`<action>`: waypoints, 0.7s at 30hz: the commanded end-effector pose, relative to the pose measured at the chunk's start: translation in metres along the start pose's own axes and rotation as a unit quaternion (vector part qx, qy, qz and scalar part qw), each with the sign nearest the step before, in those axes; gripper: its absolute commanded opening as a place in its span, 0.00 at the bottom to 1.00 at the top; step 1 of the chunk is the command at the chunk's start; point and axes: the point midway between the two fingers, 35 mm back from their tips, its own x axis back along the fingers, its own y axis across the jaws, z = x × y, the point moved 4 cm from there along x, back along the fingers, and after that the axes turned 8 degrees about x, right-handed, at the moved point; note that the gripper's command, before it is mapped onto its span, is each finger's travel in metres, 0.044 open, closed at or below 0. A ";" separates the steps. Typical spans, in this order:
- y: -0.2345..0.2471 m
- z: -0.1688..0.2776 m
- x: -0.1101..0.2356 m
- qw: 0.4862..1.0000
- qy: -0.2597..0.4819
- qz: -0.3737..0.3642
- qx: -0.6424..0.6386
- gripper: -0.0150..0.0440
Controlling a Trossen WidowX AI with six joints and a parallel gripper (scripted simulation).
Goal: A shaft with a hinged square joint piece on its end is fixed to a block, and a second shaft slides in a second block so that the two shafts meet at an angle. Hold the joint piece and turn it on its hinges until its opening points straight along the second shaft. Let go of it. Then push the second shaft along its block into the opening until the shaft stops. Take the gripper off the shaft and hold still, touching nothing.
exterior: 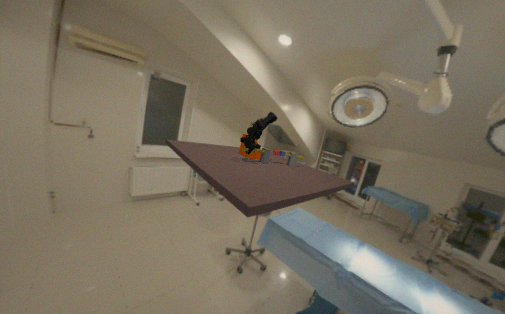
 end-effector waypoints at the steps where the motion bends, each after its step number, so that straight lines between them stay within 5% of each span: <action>1: 0.000 0.000 0.000 1.000 0.000 0.000 0.000 0.37; 21: 0.000 0.001 0.000 1.000 0.000 -0.002 0.000 0.25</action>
